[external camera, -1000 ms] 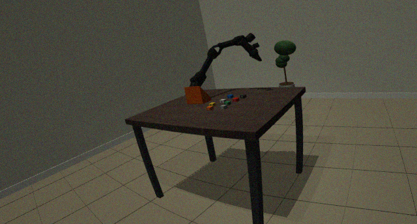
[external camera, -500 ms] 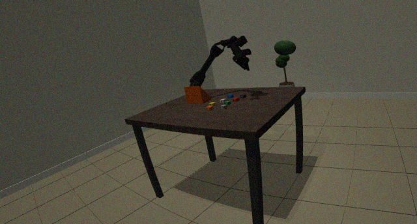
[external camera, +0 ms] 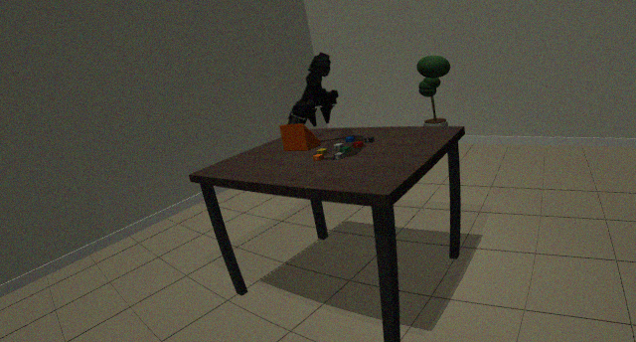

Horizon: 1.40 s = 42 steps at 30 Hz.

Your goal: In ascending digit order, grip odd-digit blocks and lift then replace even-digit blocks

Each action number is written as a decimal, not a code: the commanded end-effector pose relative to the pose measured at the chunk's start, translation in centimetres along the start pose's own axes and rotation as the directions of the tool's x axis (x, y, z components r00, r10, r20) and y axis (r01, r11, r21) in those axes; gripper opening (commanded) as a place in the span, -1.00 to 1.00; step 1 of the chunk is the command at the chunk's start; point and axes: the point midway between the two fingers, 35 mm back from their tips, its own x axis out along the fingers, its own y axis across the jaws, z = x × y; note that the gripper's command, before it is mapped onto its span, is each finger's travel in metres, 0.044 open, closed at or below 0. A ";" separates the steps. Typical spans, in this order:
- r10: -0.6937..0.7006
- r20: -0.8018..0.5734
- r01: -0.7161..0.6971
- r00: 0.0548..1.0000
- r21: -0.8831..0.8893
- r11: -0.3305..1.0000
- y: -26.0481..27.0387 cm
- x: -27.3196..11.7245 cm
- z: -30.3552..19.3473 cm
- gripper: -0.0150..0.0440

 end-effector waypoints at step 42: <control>0.080 -0.063 -0.078 0.995 0.031 0.996 5.9 0.8 -6.5 0.86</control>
